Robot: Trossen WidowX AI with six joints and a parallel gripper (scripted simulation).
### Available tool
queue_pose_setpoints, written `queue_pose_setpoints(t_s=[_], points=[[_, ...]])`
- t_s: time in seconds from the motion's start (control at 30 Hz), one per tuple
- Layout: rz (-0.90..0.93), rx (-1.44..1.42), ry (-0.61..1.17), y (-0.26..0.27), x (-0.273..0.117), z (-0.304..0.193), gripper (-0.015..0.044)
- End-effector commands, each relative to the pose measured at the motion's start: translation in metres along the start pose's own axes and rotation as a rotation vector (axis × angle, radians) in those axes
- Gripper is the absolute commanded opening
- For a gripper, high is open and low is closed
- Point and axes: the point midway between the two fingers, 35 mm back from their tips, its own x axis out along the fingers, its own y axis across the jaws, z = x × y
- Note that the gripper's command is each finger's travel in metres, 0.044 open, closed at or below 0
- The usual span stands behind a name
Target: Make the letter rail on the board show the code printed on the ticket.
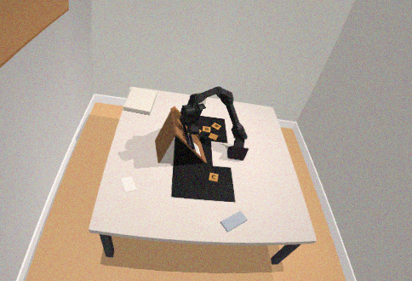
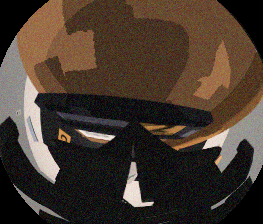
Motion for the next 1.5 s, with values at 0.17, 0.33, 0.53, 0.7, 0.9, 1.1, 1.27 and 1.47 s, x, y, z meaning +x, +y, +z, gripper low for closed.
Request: queue_pose_setpoints(t_s=[0.17, 0.33, 0.53, 0.7, 0.9, 1.1, 1.27, 1.47], points=[[-0.004, -0.003, -0.002, -0.005, -0.001, 0.0, 0.0], [-0.004, -0.003, -0.002, -0.007, -0.001, 0.0, 0.0], [-0.004, -0.003, -0.002, -0.009, -0.001, 0.0, 0.0], [-0.004, -0.003, -0.002, -0.01, -0.001, 0.0, 0.0], [-0.004, -0.003, -0.002, -0.012, -0.001, 0.0, 0.0], [-0.004, -0.003, -0.002, -0.007, -0.007, -0.006, 0.0], [-0.004, -0.003, -0.002, -0.008, -0.012, -0.009, 0.0], [-0.004, -0.004, -0.002, -0.008, -0.017, -0.014, 0.0]])
